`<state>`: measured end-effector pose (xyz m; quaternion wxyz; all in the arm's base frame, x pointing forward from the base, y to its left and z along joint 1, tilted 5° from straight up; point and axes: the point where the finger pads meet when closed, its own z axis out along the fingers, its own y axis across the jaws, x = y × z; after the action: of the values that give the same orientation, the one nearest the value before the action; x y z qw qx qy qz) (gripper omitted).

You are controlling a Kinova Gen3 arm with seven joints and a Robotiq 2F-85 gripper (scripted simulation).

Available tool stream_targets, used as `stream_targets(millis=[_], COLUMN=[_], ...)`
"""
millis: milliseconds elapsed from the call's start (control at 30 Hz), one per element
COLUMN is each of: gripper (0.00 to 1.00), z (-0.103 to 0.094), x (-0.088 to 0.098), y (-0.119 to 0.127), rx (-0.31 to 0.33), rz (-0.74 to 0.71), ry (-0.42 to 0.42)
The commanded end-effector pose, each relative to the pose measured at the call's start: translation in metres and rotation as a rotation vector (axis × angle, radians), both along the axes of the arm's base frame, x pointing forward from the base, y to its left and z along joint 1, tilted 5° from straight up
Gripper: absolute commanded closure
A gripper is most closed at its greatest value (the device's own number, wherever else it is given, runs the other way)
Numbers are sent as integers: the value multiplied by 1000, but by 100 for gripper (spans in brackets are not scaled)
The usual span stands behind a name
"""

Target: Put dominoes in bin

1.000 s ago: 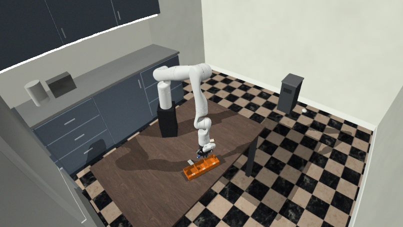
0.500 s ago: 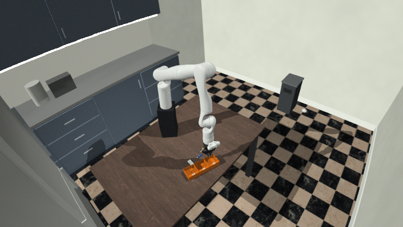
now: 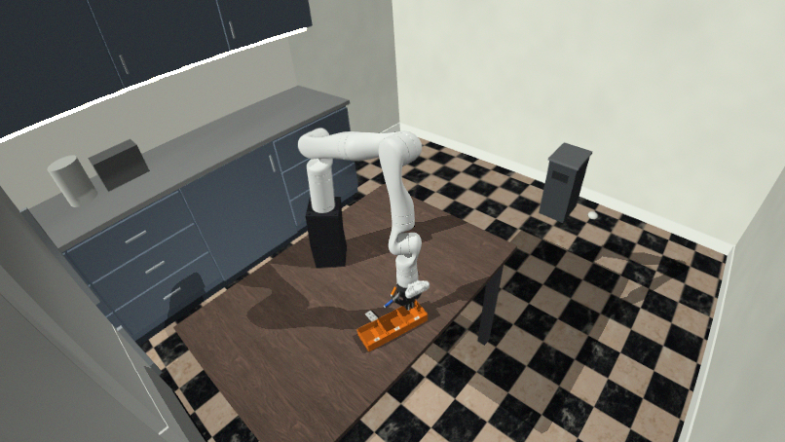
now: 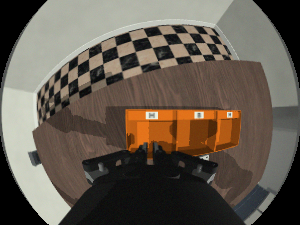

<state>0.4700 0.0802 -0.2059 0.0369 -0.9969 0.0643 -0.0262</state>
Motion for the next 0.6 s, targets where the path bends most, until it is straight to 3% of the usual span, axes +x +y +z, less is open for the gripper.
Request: stream_targets(millis=[0, 567], gripper=[91, 91], z=[-11, -18], x=[-3, -3], y=[-2, -1], rx=[-1, -1], rz=[-3, -3], ry=[8, 8])
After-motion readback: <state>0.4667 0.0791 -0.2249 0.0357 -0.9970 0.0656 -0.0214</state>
